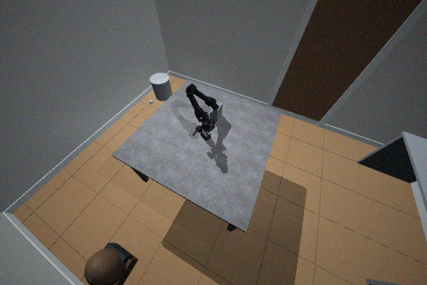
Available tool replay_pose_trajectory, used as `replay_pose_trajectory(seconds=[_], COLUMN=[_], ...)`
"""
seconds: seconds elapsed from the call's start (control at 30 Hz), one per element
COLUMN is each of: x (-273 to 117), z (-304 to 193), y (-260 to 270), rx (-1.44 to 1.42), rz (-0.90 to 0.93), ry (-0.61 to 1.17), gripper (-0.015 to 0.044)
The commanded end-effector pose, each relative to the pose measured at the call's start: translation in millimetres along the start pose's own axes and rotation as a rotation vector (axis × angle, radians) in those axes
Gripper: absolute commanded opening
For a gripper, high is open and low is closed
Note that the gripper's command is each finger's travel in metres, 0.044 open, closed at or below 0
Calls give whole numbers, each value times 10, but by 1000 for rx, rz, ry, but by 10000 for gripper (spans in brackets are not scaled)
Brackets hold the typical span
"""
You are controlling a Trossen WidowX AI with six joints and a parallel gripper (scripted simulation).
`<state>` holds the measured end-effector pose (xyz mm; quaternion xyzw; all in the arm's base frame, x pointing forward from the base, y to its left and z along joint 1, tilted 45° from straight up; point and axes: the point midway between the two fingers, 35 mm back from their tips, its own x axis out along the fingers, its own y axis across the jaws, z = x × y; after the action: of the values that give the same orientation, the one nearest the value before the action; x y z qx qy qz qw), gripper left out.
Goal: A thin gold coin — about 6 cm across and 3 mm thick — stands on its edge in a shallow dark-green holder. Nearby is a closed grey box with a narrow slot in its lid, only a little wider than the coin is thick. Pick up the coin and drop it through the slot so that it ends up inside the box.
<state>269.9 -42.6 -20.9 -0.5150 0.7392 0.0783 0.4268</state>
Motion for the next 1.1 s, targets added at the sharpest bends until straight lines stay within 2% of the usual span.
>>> replay_pose_trajectory(seconds=[0.0,0.7,0.9,1.07], x=[27,147,126,126], z=[-5,-9,-4,-4], y=[-7,-8,-3,-3], rx=[-3,-2,0,0], rz=[-3,-3,0,0], ry=[2,3,0,0], gripper=[0,0,157,161])
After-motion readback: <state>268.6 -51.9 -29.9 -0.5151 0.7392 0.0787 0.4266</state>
